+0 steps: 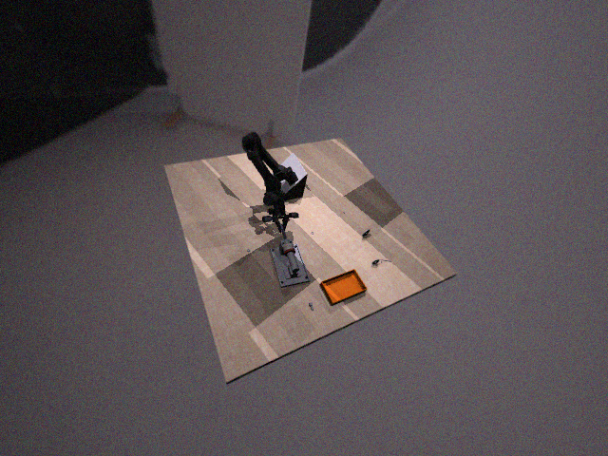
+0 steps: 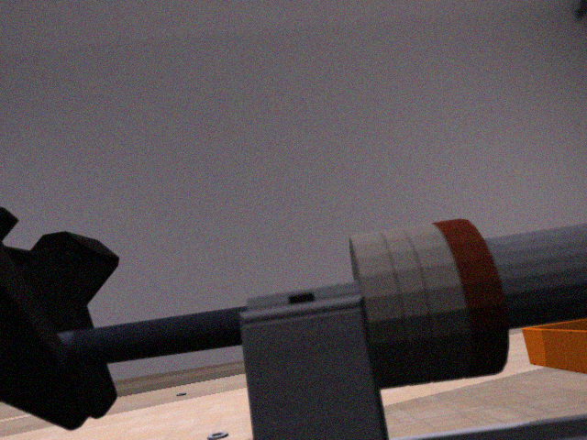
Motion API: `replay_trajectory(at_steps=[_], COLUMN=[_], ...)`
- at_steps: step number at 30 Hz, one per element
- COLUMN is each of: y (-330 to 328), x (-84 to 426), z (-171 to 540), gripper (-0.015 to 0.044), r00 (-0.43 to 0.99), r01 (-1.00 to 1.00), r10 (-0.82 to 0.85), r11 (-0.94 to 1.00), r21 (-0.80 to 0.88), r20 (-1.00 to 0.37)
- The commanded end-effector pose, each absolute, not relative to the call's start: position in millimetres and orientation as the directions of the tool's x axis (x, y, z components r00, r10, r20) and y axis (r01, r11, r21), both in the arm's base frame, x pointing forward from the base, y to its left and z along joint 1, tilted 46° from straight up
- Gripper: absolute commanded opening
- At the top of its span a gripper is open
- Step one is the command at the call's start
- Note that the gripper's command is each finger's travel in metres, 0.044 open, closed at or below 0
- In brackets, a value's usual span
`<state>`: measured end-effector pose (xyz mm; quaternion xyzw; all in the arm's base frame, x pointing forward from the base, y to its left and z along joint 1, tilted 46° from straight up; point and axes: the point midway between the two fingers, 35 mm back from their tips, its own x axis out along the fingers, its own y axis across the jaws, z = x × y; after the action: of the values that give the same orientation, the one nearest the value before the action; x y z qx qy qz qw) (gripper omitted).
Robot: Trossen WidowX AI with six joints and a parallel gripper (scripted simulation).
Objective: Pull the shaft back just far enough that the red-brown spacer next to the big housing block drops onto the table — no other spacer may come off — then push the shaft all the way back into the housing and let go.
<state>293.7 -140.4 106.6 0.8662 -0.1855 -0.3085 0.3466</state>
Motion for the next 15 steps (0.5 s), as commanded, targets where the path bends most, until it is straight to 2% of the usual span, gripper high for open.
replay_trajectory(at_steps=[1,15], y=[-140.2,-140.1], x=[292.7,291.3], z=[106.3,106.1], gripper=[0.0,0.0], r00=[0.741,0.741], r01=[-0.105,-0.105], r10=[-0.535,-0.535], r11=[-0.689,-0.689], r21=[0.717,0.717], r20=[-0.406,-0.406])
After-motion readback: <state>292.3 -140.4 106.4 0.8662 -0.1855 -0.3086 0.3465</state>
